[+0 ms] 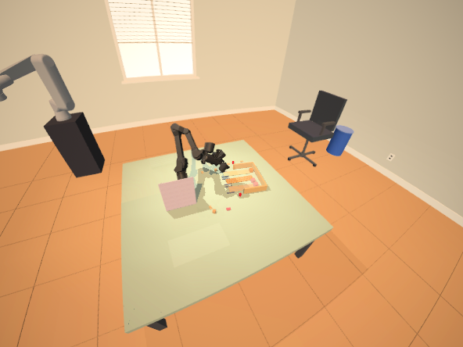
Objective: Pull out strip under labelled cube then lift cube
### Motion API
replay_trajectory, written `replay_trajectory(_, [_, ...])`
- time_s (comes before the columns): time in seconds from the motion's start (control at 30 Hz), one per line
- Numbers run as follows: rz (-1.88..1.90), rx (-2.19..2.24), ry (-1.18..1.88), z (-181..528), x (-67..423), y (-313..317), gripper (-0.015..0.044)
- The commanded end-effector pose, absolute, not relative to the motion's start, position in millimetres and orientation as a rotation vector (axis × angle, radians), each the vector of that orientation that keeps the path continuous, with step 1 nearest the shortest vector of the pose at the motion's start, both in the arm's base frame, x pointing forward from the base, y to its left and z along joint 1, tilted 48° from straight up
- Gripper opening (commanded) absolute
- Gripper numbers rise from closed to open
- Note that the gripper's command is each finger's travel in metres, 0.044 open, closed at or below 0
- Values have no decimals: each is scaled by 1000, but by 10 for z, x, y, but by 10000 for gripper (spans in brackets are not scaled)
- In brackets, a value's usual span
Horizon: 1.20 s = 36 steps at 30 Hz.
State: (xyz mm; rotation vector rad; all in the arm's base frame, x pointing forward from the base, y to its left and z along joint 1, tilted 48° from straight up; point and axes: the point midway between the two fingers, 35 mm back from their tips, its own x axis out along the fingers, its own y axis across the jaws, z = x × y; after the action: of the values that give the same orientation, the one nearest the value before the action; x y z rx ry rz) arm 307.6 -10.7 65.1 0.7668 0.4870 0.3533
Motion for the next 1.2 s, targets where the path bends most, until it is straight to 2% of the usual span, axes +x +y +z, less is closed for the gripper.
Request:
replay_trajectory(0.0, [370, 767, 496, 625, 3052, -66, 400])
replay_trajectory(0.47, [370, 767, 496, 625, 3052, -66, 400])
replay_trajectory(0.63, [360, 740, 576, 467, 3214, -83, 269])
replay_trajectory(0.97, [440, 725, 1028, -186, 3635, 140, 6])
replay_trajectory(1.17, [495, 748, 1297, -428, 3704, 281, 0])
